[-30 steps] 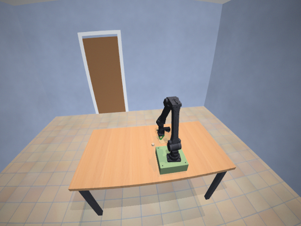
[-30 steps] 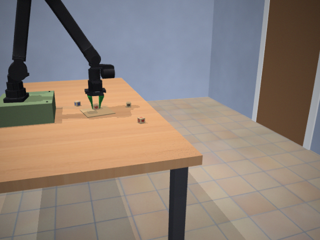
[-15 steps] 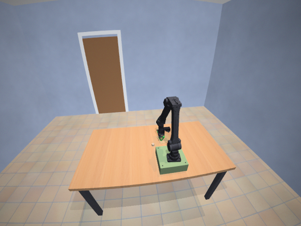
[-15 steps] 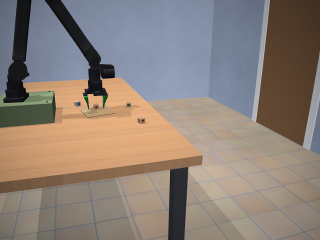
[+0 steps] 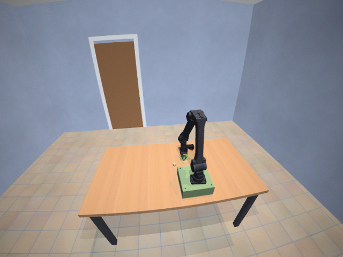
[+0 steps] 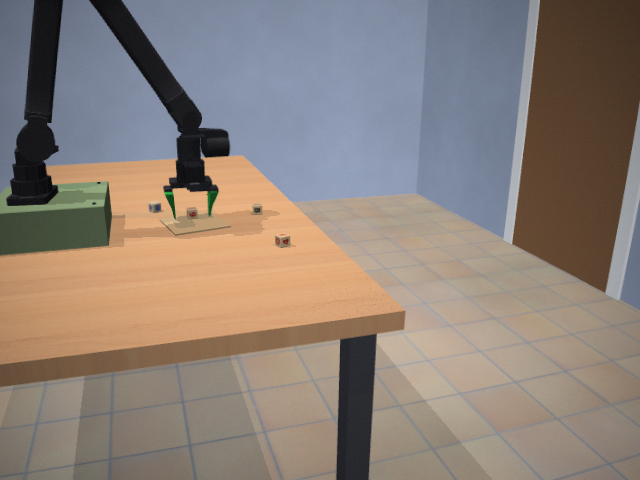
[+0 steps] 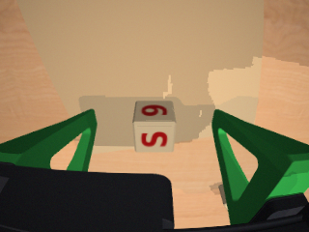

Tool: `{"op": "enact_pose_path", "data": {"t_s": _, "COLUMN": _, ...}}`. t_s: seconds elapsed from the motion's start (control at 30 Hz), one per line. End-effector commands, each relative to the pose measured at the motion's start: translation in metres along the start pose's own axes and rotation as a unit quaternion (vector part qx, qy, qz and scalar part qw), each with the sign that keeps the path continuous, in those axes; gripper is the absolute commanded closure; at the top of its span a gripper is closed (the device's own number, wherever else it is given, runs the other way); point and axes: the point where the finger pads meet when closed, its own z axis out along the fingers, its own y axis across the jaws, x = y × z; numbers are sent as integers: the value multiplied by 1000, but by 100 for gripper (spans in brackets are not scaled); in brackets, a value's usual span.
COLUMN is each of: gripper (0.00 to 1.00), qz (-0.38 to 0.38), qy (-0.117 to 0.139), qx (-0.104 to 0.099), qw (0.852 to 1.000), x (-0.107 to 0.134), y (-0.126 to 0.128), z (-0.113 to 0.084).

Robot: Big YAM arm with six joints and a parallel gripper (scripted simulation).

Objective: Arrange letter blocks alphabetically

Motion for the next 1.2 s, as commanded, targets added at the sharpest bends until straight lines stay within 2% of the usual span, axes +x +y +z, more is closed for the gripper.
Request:
{"op": "enact_pose_path", "data": {"t_s": 0.0, "gripper": 10, "qz": 1, "qy": 1, "qx": -33, "qw": 999, "x": -2, "y": 30, "z": -11}}
{"op": "enact_pose_path", "data": {"t_s": 0.13, "gripper": 10, "qz": 1, "qy": 2, "qx": -39, "qw": 999, "x": -2, "y": 32, "z": -20}}
{"op": "enact_pose_path", "data": {"t_s": 0.23, "gripper": 10, "qz": 1, "qy": 1, "qx": -32, "qw": 999, "x": -2, "y": 28, "z": -23}}
{"op": "enact_pose_path", "data": {"t_s": 1.17, "gripper": 10, "qz": 1, "qy": 1, "qx": -34, "qw": 999, "x": -1, "y": 29, "z": -57}}
